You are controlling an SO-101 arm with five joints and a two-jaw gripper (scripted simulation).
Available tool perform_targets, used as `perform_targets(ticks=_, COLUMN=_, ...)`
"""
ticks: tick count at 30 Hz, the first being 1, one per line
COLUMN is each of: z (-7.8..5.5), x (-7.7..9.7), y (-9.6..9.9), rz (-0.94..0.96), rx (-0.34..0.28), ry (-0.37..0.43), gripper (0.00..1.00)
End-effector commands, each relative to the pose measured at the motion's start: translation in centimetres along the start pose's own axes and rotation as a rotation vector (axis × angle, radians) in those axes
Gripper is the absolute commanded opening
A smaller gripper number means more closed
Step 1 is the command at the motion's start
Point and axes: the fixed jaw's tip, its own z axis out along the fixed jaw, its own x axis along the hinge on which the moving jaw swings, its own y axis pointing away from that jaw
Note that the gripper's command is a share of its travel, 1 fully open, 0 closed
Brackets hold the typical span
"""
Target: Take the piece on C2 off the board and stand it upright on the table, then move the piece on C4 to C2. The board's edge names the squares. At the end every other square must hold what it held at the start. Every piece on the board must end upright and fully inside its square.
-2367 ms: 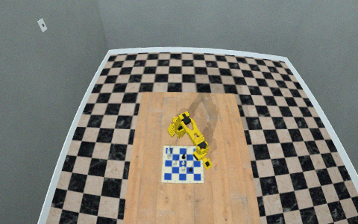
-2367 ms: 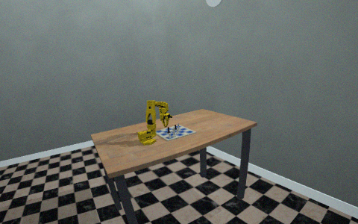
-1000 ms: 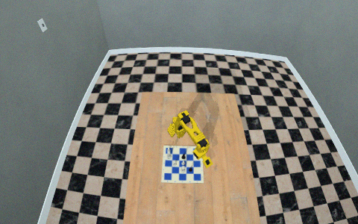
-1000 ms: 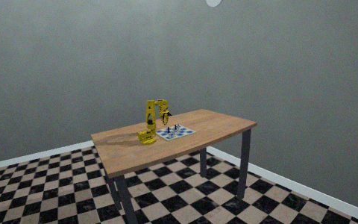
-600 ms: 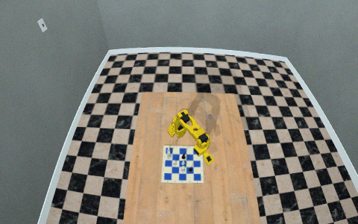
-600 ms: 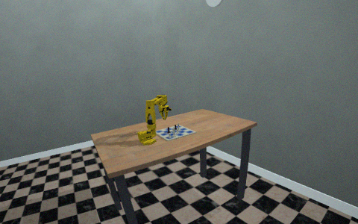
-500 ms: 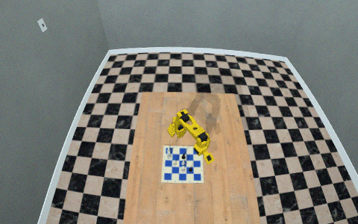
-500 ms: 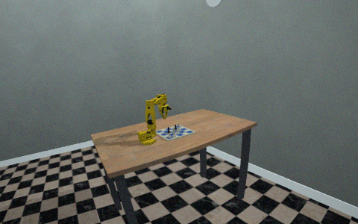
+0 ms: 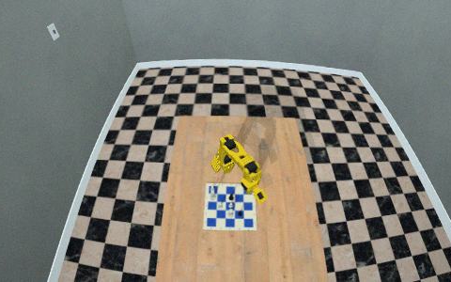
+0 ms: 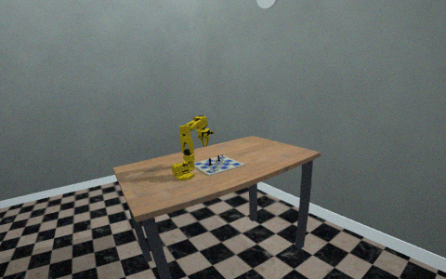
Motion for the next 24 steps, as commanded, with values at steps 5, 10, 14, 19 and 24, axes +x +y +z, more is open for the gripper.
perform_targets(ticks=5, z=-1.5, x=2.6, y=-2.9, rz=0.179, rx=0.044, ry=-0.224, gripper=0.06)
perform_targets(ticks=10, z=-1.4, x=3.7, y=-3.7, rz=0.243, rx=0.068, ry=-0.303, gripper=0.08)
perform_targets(ticks=14, z=-1.1, x=4.6, y=-4.5, rz=0.301, rx=0.095, ry=-0.377, gripper=0.09)
perform_targets(ticks=19, z=-0.9, x=4.9, y=-4.7, rz=0.323, rx=0.106, ry=-0.406, gripper=0.1)
perform_targets(ticks=24, z=-0.9, x=4.9, y=-4.7, rz=0.323, rx=0.106, ry=-0.406, gripper=0.1)
